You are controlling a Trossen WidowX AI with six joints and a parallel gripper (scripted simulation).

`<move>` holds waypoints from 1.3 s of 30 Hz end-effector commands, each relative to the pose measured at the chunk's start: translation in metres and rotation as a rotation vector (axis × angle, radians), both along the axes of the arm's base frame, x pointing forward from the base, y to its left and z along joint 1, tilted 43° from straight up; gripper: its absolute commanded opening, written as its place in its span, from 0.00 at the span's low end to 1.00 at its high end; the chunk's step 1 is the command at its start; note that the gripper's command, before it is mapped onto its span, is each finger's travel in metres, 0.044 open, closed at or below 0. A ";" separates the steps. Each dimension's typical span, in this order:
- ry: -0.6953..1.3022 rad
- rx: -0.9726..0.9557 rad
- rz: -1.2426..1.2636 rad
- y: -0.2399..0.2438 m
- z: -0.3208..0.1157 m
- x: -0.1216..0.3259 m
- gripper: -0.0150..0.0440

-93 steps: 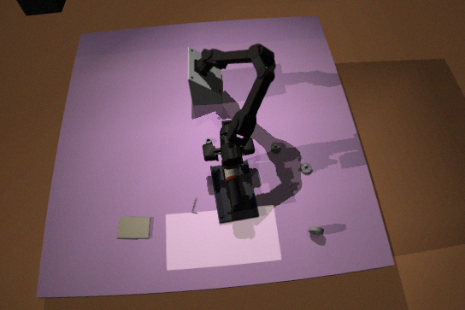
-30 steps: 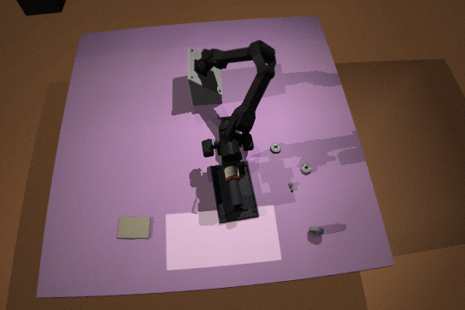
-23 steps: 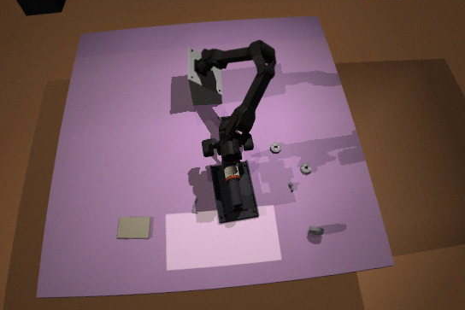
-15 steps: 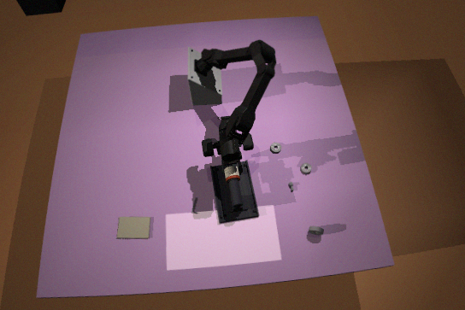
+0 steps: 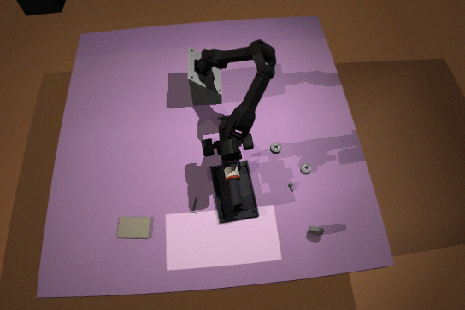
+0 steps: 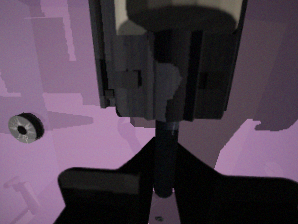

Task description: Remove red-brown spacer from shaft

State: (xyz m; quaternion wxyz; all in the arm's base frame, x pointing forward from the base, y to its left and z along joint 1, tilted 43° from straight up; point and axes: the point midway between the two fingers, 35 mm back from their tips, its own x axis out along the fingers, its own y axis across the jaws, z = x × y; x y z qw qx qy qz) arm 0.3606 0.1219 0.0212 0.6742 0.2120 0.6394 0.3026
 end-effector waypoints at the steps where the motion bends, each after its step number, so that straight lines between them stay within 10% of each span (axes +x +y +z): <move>1: 0.001 0.004 0.002 0.000 0.000 -0.001 0.25; 39: 0.001 0.004 0.002 0.000 0.000 -0.005 0.25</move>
